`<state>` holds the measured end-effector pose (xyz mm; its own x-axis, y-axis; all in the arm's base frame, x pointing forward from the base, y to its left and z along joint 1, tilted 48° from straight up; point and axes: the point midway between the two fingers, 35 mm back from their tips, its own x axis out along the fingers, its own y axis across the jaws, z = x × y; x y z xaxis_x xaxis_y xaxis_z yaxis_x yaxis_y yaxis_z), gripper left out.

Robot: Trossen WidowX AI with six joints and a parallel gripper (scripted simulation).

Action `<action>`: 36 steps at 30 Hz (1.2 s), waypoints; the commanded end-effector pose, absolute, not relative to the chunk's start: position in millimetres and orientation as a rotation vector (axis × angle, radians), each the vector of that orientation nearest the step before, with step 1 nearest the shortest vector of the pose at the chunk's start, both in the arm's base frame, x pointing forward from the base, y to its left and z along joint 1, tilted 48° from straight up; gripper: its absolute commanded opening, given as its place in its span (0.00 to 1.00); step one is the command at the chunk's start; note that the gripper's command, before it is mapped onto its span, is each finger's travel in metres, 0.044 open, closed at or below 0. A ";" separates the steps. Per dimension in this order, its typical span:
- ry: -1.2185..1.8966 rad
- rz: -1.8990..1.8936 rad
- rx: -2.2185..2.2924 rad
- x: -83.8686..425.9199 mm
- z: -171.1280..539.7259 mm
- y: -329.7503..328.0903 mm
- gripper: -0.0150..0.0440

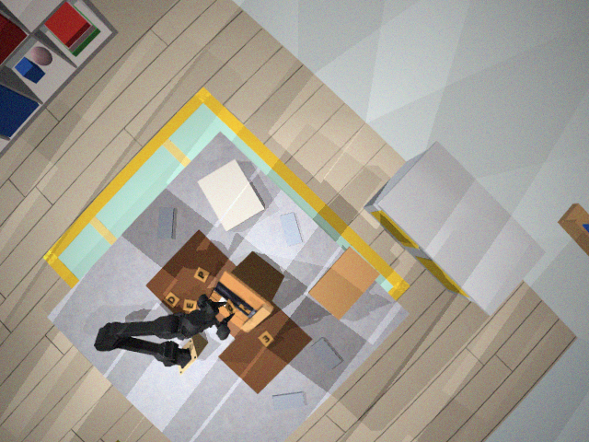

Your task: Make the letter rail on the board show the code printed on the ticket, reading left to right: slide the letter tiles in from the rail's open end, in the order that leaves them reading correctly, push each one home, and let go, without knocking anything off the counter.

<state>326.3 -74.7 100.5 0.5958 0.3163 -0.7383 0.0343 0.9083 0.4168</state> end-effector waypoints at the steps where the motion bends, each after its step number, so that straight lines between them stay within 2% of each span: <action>1: 0.876 0.183 0.457 327.3 119.9 -57.5 0.25; 26: 0.675 0.385 0.737 293.2 225.5 48.6 0.25; 36: 0.672 0.402 0.759 301.7 224.4 63.5 0.25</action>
